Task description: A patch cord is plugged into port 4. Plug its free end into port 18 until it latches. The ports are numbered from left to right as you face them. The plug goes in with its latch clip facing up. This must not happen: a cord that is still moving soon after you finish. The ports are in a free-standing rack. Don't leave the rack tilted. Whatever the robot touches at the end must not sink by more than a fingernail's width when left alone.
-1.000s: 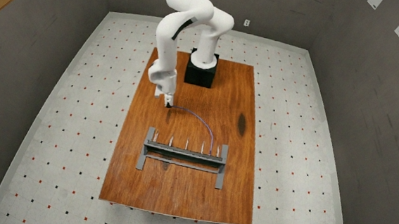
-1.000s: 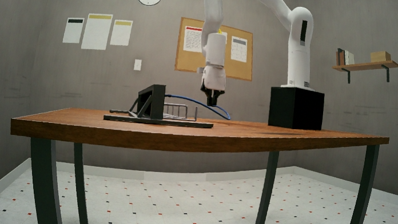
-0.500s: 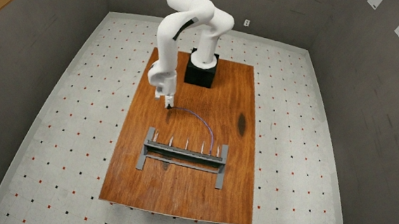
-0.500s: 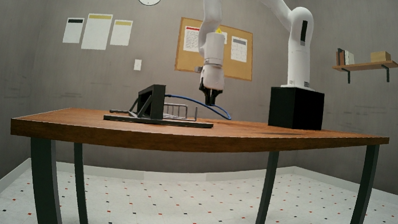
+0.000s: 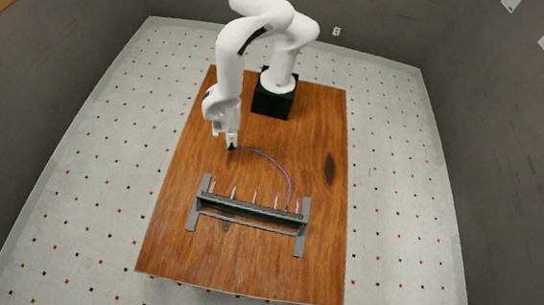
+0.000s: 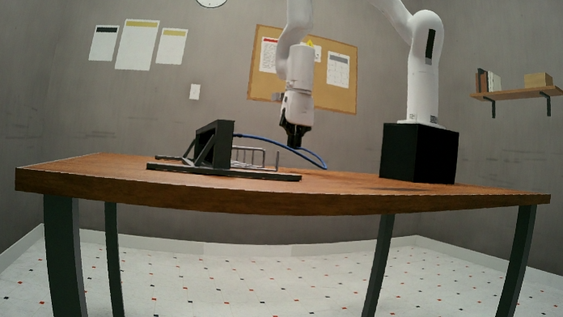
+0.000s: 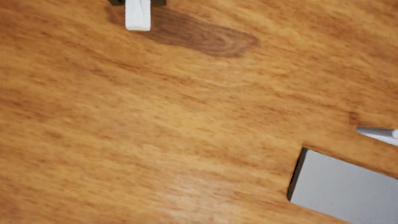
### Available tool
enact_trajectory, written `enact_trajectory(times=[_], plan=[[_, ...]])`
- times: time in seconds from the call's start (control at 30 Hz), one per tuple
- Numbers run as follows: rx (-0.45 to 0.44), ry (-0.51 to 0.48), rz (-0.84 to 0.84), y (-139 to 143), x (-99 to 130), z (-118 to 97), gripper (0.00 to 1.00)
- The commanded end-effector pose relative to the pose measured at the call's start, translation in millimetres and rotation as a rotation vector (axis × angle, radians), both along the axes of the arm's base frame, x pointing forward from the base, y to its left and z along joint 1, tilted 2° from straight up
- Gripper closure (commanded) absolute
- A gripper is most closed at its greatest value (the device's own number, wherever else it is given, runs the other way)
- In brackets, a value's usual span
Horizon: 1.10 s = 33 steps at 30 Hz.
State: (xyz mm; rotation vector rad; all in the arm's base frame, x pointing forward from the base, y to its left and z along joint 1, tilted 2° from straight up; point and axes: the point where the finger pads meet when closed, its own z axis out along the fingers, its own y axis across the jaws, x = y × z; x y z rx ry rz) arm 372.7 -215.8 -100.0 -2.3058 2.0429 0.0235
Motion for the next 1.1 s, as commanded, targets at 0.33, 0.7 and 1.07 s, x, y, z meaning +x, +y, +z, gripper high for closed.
enact_trajectory(times=[0.33, 0.7, 1.07], plan=[[0.011, -0.010, 0.087, 2.2, 13.2, 2.8, 1.00], [0.014, -0.017, 0.145, 3.8, 21.9, 4.5, 1.00], [0.018, -0.024, 0.210, 5.6, 31.7, 6.6, 1.00]])
